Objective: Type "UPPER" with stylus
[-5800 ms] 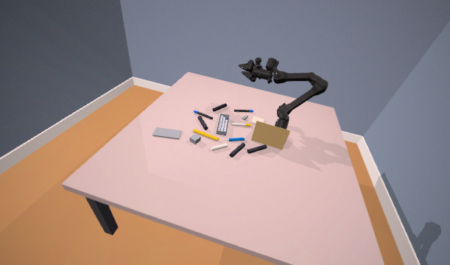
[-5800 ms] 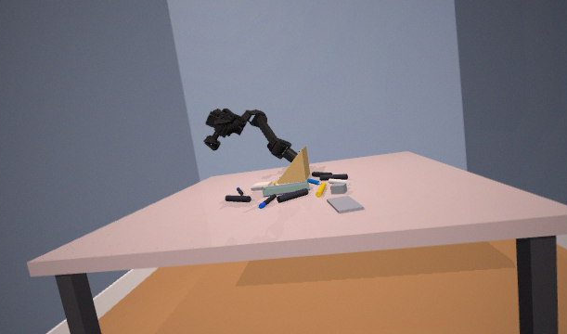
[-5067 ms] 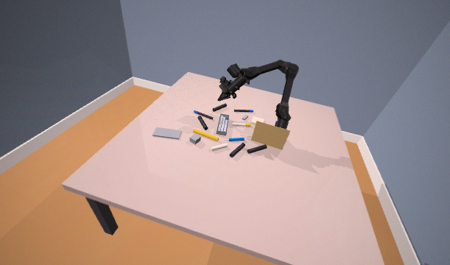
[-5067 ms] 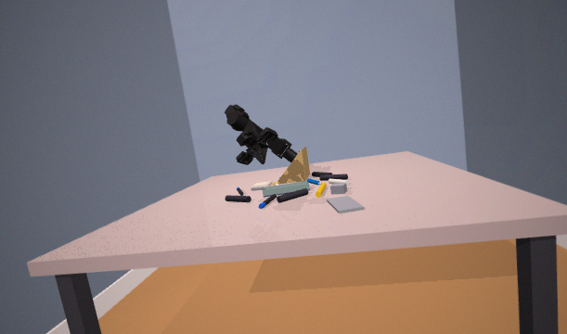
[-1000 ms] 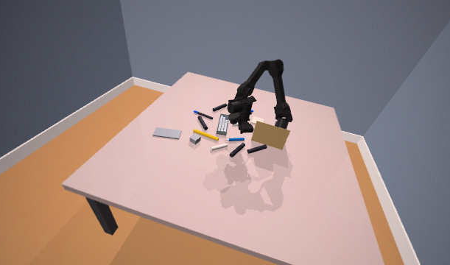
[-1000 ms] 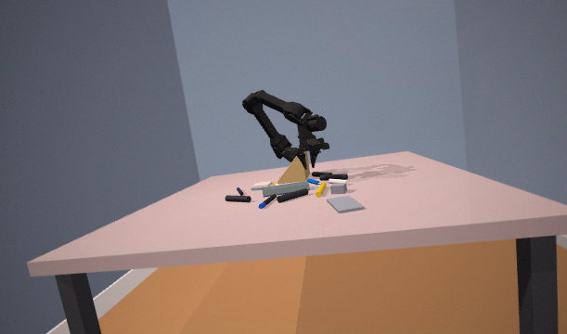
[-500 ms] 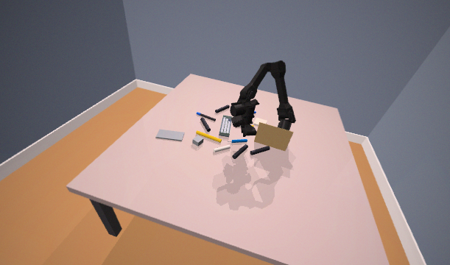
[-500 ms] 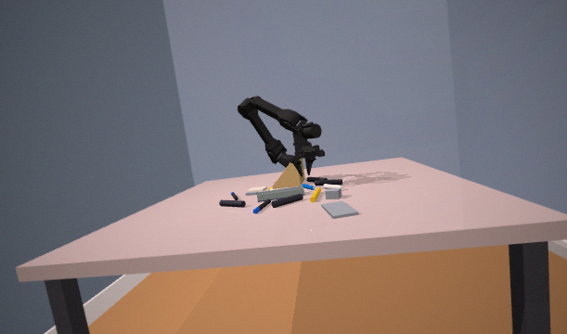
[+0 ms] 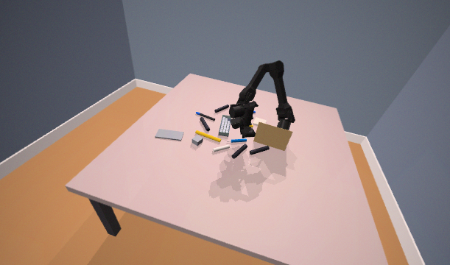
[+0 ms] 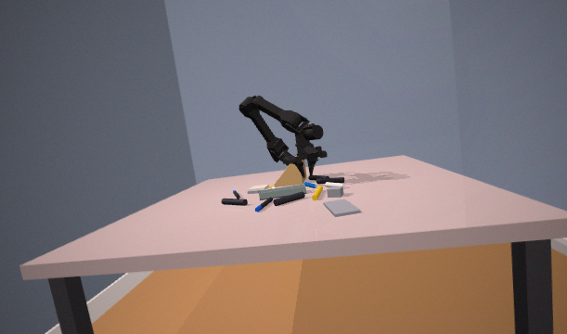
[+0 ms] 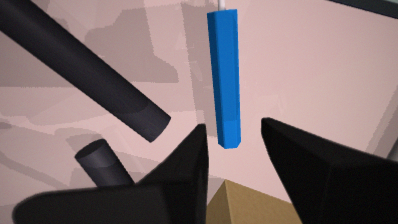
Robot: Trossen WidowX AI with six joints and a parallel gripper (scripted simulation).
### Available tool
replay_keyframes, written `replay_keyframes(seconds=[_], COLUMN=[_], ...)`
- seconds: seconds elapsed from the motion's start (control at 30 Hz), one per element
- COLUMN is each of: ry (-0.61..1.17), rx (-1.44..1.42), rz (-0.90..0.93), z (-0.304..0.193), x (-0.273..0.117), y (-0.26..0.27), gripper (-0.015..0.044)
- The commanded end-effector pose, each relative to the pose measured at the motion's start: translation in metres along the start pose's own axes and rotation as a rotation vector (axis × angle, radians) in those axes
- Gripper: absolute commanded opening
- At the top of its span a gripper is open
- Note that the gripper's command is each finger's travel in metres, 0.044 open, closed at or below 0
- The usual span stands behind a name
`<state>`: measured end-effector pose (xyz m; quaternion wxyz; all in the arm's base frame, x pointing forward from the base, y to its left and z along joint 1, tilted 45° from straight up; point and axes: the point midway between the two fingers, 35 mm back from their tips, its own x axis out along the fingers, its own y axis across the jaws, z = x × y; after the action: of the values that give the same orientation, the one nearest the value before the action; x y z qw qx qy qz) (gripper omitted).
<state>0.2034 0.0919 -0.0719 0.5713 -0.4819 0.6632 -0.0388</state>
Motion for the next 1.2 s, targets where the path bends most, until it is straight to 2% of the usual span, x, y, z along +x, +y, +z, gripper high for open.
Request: replay_keyframes(seconds=[0.0, 1.17], ry=[0.001, 0.001], rx=[-0.005, -0.005], rz=[-0.006, -0.007], z=[0.000, -0.001], x=[0.004, 0.033], y=[-0.001, -0.001], gripper=[0.0150, 0.0150])
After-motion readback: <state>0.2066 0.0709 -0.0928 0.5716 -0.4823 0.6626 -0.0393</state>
